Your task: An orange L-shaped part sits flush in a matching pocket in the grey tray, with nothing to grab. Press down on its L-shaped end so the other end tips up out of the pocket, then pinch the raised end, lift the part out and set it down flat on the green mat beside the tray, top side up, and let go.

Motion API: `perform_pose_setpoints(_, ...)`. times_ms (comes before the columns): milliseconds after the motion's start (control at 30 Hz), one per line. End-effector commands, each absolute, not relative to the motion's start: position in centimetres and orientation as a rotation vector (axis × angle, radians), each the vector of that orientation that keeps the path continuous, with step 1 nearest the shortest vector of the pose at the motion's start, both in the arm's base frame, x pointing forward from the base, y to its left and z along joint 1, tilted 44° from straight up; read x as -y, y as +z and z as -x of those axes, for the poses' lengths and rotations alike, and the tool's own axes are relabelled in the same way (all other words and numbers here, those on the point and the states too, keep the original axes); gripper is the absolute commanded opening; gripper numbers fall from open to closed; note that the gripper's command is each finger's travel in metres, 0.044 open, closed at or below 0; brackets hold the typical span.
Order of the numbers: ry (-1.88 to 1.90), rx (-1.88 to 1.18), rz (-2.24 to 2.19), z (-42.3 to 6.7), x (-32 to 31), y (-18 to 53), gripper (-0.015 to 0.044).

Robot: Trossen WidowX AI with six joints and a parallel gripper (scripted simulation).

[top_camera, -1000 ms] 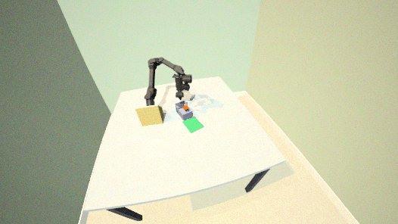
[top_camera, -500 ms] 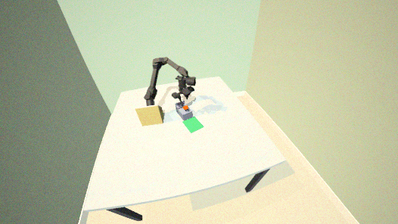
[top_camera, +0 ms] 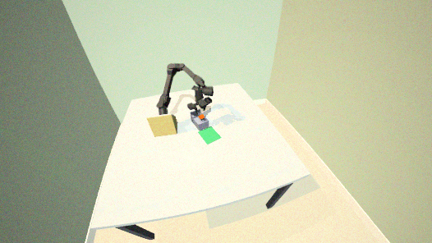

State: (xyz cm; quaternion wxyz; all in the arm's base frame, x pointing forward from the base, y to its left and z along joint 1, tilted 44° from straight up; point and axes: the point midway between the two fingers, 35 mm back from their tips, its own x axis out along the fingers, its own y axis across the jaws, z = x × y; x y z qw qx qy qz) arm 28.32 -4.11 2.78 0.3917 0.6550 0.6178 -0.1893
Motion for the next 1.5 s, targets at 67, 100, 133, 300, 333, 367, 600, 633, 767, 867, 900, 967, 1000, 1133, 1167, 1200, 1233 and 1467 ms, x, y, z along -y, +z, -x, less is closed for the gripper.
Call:
perform_pose_setpoints(67, -0.483, -1.562, -1.679, -28.5, 3.8, 2.3, 0.0280)
perform_pose_setpoints(100, -0.483, -1.562, -1.679, -28.5, 3.7, 2.2, 0.0280)
perform_pose_setpoints(133, -0.484, -1.562, -1.679, -28.5, 3.6, 2.0, 0.0280)
perform_pose_setpoints(300, -0.484, -1.561, -1.679, -28.7, 3.0, 1.4, 0.0280)
perform_pose_setpoints(333, -0.484, -1.561, -1.679, -28.7, 2.9, 1.3, 0.0280)
perform_pose_setpoints(367, -0.484, -1.561, -1.679, -28.8, 2.8, 1.2, 0.0280)
perform_pose_setpoints(600, -0.483, -1.562, -1.679, -29.0, 2.0, 0.4, 0.0280)
perform_pose_setpoints(633, -0.483, -1.562, -1.679, -29.0, 1.9, 0.3, 0.0280)
perform_pose_setpoints(767, -0.482, -1.562, -1.680, -29.1, 1.5, -0.2, 0.0280)
perform_pose_setpoints(867, -0.482, -1.562, -1.680, -29.1, 1.1, -0.5, 0.0280)
perform_pose_setpoints(900, -0.481, -1.562, -1.680, -29.2, 1.0, -0.6, 0.0280)
perform_pose_setpoints(967, -0.481, -1.562, -1.680, -29.2, 0.8, -0.8, 0.0280)
perform_pose_setpoints(1000, -0.481, -1.563, -1.680, -29.2, 0.8, -0.9, 0.0280)
perform_pose_setpoints(1133, -0.478, -1.560, -1.668, -29.3, 1.1, -0.6, 0.0175)
perform_pose_setpoints(1167, -0.478, -1.560, -1.668, -29.3, 1.1, -0.6, 0.0168)
perform_pose_setpoints(1200, -0.478, -1.560, -1.668, -29.3, 1.1, -0.6, 0.0162)
perform_pose_setpoints(1233, -0.478, -1.560, -1.668, -29.3, 1.1, -0.6, 0.0155)
perform_pose_setpoints(1467, -0.478, -1.560, -1.668, -29.3, 1.1, -0.6, 0.0108)
